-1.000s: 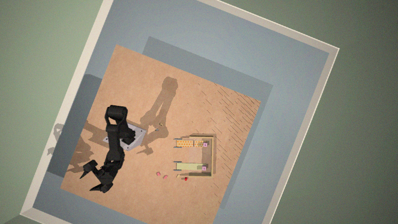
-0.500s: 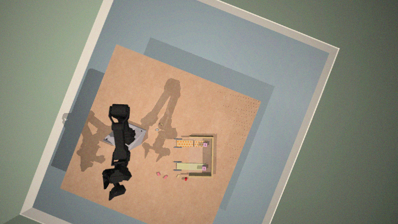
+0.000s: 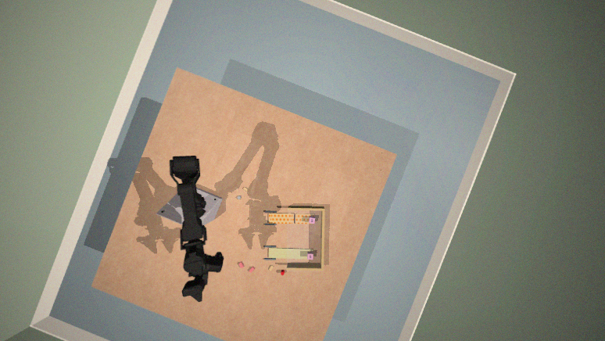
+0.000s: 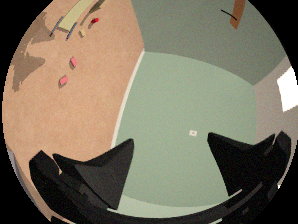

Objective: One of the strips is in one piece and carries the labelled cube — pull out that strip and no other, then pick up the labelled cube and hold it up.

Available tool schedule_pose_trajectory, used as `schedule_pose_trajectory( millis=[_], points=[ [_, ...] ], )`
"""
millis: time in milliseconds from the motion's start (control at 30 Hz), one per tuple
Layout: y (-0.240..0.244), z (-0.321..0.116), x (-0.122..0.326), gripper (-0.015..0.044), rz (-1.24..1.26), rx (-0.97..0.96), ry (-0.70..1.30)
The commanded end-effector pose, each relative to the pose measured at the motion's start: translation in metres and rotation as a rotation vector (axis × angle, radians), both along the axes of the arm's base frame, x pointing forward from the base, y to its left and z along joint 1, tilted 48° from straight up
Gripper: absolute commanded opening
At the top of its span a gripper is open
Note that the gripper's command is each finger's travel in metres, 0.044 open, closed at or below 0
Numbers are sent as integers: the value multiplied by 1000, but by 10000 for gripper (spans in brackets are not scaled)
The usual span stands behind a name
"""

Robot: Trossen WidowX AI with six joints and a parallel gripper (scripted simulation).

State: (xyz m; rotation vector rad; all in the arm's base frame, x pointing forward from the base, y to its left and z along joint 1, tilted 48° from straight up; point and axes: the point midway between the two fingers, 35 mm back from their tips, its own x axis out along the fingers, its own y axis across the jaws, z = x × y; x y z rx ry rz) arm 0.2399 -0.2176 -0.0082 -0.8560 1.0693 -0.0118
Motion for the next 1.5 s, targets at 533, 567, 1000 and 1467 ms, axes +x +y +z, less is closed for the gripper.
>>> schedule_pose_trajectory(
  millis=[533,567,1000,1467],
  points=[
    [177,72,77,400,-229,1427,-363],
    [184,75,77,400,-240,1485,-341],
    [203,85,74,400,-274,1641,-264],
    [203,85,74,400,-274,1641,-264]
  ],
)
